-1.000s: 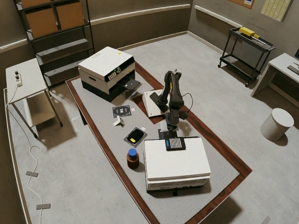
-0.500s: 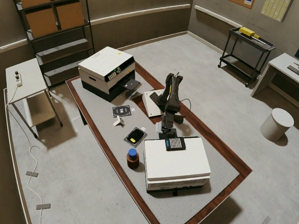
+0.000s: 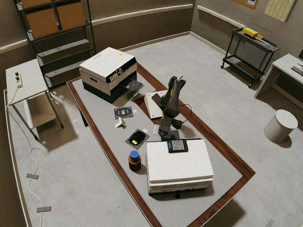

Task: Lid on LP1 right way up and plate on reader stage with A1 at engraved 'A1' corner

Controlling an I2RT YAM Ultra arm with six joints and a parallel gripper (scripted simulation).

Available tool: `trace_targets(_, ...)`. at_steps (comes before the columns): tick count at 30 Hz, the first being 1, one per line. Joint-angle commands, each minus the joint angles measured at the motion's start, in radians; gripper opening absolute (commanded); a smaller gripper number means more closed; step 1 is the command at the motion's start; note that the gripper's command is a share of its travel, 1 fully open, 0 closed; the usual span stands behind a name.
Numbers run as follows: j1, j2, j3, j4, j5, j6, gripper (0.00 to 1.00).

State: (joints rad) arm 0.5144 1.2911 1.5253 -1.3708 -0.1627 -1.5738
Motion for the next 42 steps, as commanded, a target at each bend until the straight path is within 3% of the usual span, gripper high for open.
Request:
trace_targets(1, -0.037, 0.000, 0.041, 0.000, -0.017, 0.024, 0.86)
trace_targets(7, -0.087, 0.041, 0.048, 0.005, -0.019, 0.042, 0.86)
trace_targets(11, -0.103, 0.014, 0.050, -0.002, -0.020, 0.049, 0.86)
trace_targets(13, -0.121, 0.059, 0.052, 0.001, -0.022, 0.054, 0.86)
trace_targets(18, -0.162, 0.084, 0.060, 0.005, -0.024, 0.069, 0.86)
trace_targets(20, -0.179, 0.057, 0.058, 0.021, -0.029, 0.038, 0.86)
trace_targets(24, -0.214, 0.108, 0.061, 0.012, -0.034, 0.064, 0.86)
trace_targets(27, -0.221, 0.077, 0.062, 0.011, -0.034, 0.067, 0.86)
trace_targets(30, -0.246, 0.128, 0.066, 0.011, -0.036, 0.077, 0.86)
trace_targets(42, -0.336, 0.175, 0.074, 0.019, -0.048, 0.084, 0.86)
